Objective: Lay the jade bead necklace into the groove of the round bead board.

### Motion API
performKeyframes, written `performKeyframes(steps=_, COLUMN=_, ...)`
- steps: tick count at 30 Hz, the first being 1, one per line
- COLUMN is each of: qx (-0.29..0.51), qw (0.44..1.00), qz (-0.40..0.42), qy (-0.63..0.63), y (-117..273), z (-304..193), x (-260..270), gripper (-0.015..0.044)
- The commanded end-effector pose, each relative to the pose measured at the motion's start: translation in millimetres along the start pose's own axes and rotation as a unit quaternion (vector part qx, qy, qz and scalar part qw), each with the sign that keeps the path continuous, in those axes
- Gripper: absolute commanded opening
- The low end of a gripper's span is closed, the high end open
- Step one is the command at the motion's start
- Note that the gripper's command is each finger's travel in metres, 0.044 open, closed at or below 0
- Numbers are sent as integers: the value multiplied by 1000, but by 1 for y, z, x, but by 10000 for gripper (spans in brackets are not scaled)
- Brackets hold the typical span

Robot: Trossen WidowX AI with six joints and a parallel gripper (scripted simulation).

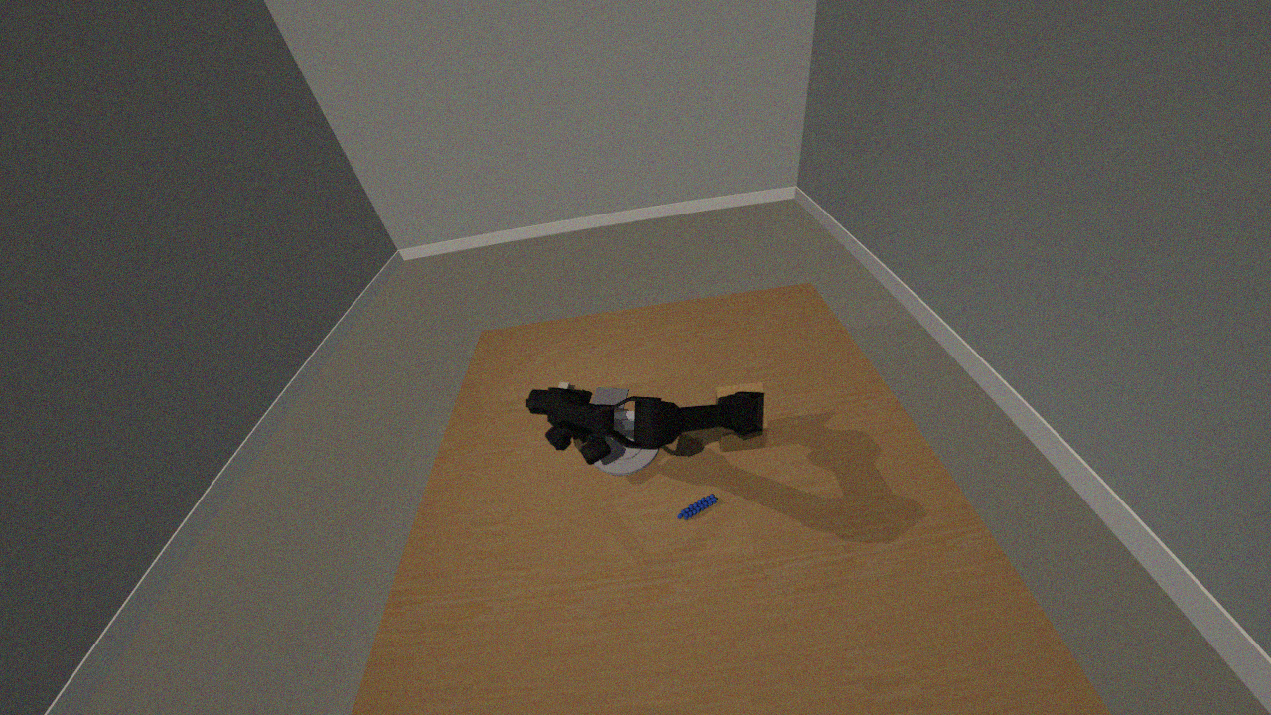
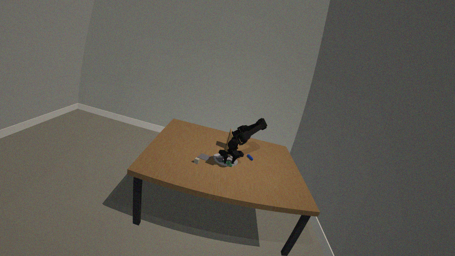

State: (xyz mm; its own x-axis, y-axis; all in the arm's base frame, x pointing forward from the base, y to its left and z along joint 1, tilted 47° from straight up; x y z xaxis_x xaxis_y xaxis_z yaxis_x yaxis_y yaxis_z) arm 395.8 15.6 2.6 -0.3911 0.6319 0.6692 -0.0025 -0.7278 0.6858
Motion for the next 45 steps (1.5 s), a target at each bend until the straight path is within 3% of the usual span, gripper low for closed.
performKeyframes(steps=1, qx=1, qw=1000, qz=0, qy=-1, y=4, z=0, x=0, gripper=394)
performKeyframes(steps=3, qx=2, qw=1000, qz=1, qy=-2, y=2, z=-1, x=0, gripper=440)
performKeyframes(steps=45, qx=2, qw=1000, qz=1, qy=-3, y=10, z=0, x=0, gripper=440)
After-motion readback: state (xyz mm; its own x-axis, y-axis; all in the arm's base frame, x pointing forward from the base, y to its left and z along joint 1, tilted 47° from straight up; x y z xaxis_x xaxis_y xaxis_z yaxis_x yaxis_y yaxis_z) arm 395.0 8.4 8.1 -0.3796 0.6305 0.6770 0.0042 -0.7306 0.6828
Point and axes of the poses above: the point midway between the two fingers, 35 mm back from their tips, its own y axis back along the fingers, its own x axis across the jaws, z = x × y, the point moved 6 cm from there along y, back along the fingers, and after that the axes turned 8 degrees about -y, right-handed, at the moved point
